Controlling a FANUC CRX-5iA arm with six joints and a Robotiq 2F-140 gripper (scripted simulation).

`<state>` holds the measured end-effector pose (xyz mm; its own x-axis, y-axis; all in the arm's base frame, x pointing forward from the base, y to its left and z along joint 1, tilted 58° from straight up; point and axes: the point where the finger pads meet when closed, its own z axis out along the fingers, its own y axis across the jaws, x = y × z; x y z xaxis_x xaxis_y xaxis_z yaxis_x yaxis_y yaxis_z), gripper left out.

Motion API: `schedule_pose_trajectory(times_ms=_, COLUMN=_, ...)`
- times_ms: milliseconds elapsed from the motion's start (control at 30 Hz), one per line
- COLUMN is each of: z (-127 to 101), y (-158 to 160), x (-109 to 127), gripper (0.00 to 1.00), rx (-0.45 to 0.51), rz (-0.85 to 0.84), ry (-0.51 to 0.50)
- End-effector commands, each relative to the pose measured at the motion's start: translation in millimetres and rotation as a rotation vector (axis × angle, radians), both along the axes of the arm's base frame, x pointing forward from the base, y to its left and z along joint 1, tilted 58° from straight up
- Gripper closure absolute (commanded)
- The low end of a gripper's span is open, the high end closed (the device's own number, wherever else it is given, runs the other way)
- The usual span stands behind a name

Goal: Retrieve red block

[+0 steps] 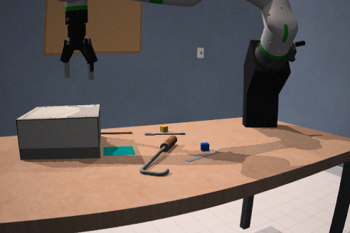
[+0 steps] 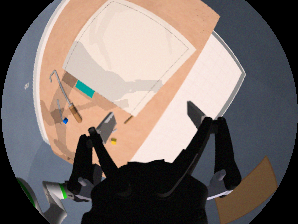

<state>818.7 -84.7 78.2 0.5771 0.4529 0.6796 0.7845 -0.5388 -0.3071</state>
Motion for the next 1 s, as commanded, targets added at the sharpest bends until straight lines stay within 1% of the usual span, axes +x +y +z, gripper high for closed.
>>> schedule_pose_trajectory(times_ms=0, z=0.2, y=-0.3, x=0.1, gripper=0.00, rx=0.000, rz=-0.001, ry=0.000)
schedule_pose_trajectory(times_ms=533, z=0.2, y=-0.3, x=0.1, gripper=0.00, rx=0.000, rz=-0.001, ry=0.000)
schedule_pose_trajectory(times_ms=567, z=0.2, y=-0.3, x=0.0, gripper=1.00, rx=0.000, rz=-0.001, ry=0.000)
schedule_pose_trajectory(times_ms=667, z=3.0, y=2.9, x=-2.5, gripper=1.00, rx=0.006, rz=-0.006, ry=0.006)
schedule_pose_trajectory(times_ms=733, z=8.8, y=9.5, x=-8.1, gripper=1.00, rx=0.018, rz=-0.016, ry=0.018)
schedule_pose_trajectory(times_ms=800, z=17.9, y=20.6, x=-18.3, gripper=1.00, rx=0.038, rz=-0.034, ry=0.039)
schedule_pose_trajectory(times_ms=867, z=29.8, y=36.5, x=-34.6, gripper=1.00, rx=0.065, rz=-0.060, ry=0.069)
schedule_pose_trajectory(times_ms=900, z=29.8, y=36.5, x=-34.6, gripper=1.00, rx=0.065, rz=-0.060, ry=0.069)
schedule_pose_trajectory(times_ms=933, z=36.2, y=46.1, x=-45.4, gripper=1.00, rx=0.081, rz=-0.076, ry=0.088)
schedule_pose_trajectory(times_ms=967, z=36.2, y=46.1, x=-45.4, gripper=1.00, rx=0.081, rz=-0.076, ry=0.088)
